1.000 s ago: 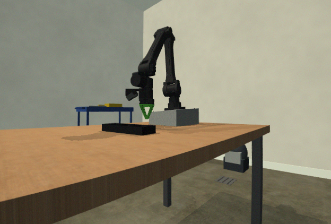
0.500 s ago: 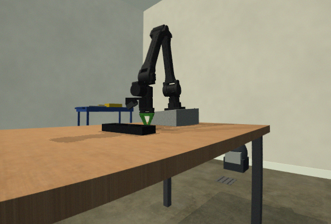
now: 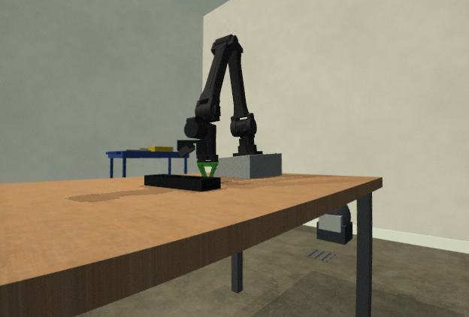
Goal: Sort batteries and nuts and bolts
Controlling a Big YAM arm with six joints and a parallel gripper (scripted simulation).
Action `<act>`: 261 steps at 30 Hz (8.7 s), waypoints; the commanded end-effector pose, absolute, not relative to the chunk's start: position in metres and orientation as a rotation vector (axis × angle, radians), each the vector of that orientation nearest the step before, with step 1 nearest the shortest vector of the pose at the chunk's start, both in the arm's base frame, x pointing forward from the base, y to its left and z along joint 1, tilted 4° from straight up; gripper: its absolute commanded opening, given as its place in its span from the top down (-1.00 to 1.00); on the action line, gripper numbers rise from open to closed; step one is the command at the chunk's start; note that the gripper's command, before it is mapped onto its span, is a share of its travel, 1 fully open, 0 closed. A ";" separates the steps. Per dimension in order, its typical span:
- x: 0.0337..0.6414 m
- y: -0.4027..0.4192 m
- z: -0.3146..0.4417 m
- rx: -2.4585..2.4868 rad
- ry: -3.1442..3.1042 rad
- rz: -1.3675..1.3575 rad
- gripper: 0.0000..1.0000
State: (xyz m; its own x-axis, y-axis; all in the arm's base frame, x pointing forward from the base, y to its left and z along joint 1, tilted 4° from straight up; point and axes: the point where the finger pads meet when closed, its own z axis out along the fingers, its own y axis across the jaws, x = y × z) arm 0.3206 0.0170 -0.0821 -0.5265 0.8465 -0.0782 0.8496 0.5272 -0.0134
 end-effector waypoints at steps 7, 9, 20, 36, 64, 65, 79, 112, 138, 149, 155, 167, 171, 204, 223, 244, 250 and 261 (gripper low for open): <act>0.323 0.015 -0.078 1.477 2.676 -0.053 0.83; 0.324 0.014 -0.077 1.477 2.674 -0.051 0.83; 0.322 0.014 -0.077 1.478 2.676 -0.053 0.83; 0.317 0.016 -0.069 1.483 2.690 -0.068 0.83; 0.335 0.025 -0.013 1.490 2.673 -0.055 0.83; 0.335 0.025 -0.013 1.490 2.673 -0.055 0.83; 0.338 0.025 -0.012 1.490 2.673 -0.055 0.83; 0.340 0.026 -0.011 1.490 2.673 -0.054 0.83; 0.335 0.022 -0.021 1.482 2.672 -0.052 0.83; 0.392 0.017 -0.019 1.639 2.582 -0.049 0.83; 0.428 0.015 -0.017 1.880 2.413 -0.042 0.83; 0.463 0.019 -0.016 2.169 2.145 -0.019 0.83; 0.441 0.015 -0.013 2.178 2.142 -0.028 0.83; 0.459 0.014 -0.017 2.176 2.138 -0.020 0.83; 0.443 0.009 -0.050 2.176 2.160 -0.048 0.83; 0.439 0.008 -0.047 2.159 2.153 -0.019 0.83; 0.439 0.008 -0.047 2.160 2.151 -0.019 0.83; 0.439 0.007 -0.046 2.160 2.149 -0.015 0.45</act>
